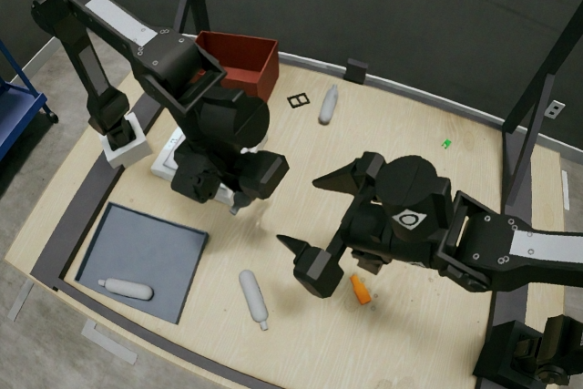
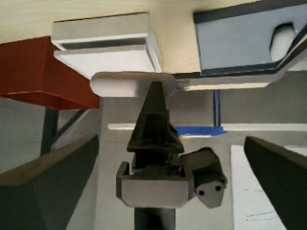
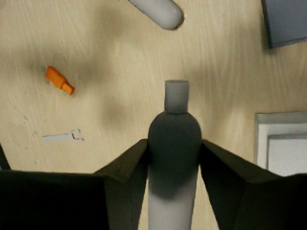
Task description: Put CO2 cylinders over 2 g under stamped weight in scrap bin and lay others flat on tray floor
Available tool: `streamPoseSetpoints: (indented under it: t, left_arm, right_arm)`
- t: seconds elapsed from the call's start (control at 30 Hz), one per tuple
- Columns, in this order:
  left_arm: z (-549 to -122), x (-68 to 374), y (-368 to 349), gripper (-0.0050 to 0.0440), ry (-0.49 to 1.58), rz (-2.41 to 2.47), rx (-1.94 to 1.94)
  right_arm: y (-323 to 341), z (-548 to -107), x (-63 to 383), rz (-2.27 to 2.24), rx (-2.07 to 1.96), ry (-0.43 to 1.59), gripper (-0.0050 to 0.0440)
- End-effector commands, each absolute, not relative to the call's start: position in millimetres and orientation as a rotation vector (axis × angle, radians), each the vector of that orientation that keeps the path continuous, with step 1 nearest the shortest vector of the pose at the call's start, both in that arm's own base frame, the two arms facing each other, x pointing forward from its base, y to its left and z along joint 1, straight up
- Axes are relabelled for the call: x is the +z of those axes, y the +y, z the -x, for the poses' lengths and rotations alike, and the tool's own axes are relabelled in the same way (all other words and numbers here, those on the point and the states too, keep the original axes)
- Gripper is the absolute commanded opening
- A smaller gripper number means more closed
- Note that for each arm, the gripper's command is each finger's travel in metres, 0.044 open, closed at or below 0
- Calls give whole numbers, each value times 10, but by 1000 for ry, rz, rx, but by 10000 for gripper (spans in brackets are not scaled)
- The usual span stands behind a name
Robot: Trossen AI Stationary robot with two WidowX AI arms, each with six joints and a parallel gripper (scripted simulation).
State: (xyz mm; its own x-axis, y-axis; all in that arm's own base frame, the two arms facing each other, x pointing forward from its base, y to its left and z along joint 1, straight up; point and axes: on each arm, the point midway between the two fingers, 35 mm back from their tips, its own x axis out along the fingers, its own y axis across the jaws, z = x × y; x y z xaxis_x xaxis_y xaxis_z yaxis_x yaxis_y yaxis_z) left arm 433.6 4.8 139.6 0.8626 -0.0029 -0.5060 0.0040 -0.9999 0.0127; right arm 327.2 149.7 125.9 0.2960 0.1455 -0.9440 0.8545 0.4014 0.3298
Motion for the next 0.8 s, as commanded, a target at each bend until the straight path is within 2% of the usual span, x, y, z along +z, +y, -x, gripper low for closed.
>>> streamPoseSetpoints:
  t: [0.0, 0.43, 0.77]
  left_arm:
    - [-4359, 1498, 53, 440, 0, -3033, -782]
    - [-4359, 1498, 53, 440, 0, -3033, -782]
    - [-4359, 1498, 53, 440, 0, -3033, -782]
  right_arm:
    - [1507, -3308, 1456, -1119, -583, 1158, -50]
    - [1492, -3278, 1411, -1121, -578, 1154, -50]
    - [1429, -3134, 1308, -1239, -390, 1004, -50]
